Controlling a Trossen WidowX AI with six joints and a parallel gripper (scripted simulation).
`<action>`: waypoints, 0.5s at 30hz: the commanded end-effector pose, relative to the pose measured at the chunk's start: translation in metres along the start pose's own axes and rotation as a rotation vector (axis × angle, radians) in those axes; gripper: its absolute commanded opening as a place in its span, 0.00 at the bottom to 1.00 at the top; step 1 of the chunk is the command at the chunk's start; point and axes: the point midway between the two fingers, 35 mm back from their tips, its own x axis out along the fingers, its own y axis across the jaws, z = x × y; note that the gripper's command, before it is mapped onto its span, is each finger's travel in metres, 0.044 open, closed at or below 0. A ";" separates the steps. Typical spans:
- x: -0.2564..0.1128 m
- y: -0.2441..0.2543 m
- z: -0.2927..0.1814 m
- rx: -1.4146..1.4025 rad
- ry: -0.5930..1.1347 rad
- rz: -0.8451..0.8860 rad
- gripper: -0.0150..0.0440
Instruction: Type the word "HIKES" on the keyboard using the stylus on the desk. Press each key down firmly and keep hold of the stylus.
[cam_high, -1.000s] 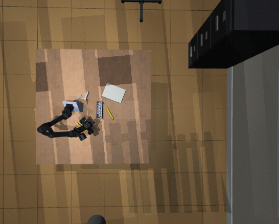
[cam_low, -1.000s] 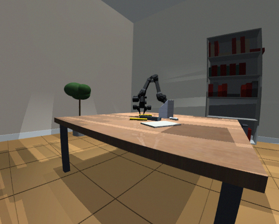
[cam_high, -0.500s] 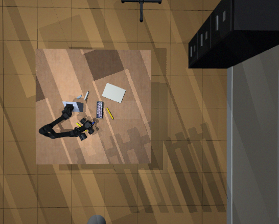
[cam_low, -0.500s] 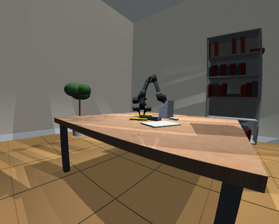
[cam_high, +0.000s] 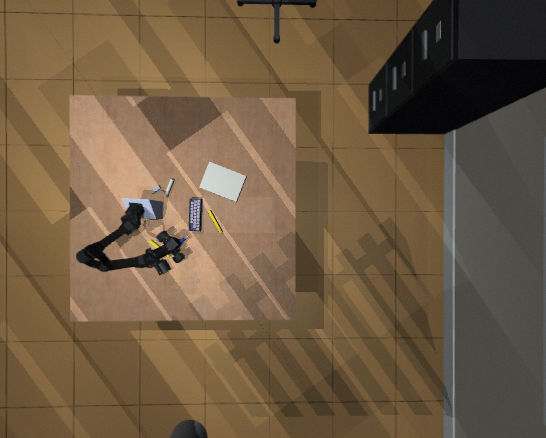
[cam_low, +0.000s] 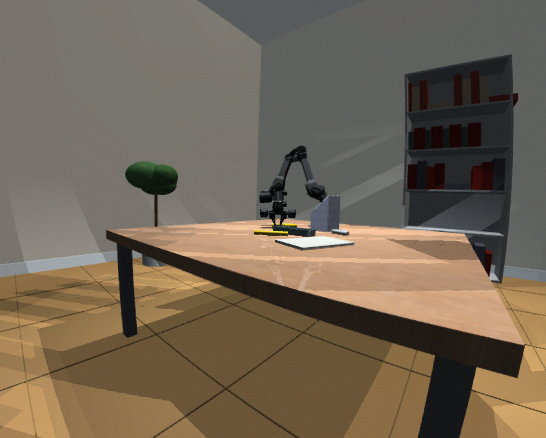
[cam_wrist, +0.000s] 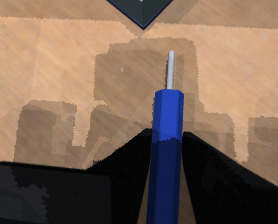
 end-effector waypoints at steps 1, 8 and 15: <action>0.000 0.000 0.000 0.000 0.001 -0.002 0.25; -0.015 -0.002 0.009 0.000 0.000 -0.001 0.25; -0.041 -0.001 0.024 0.001 -0.001 0.000 0.25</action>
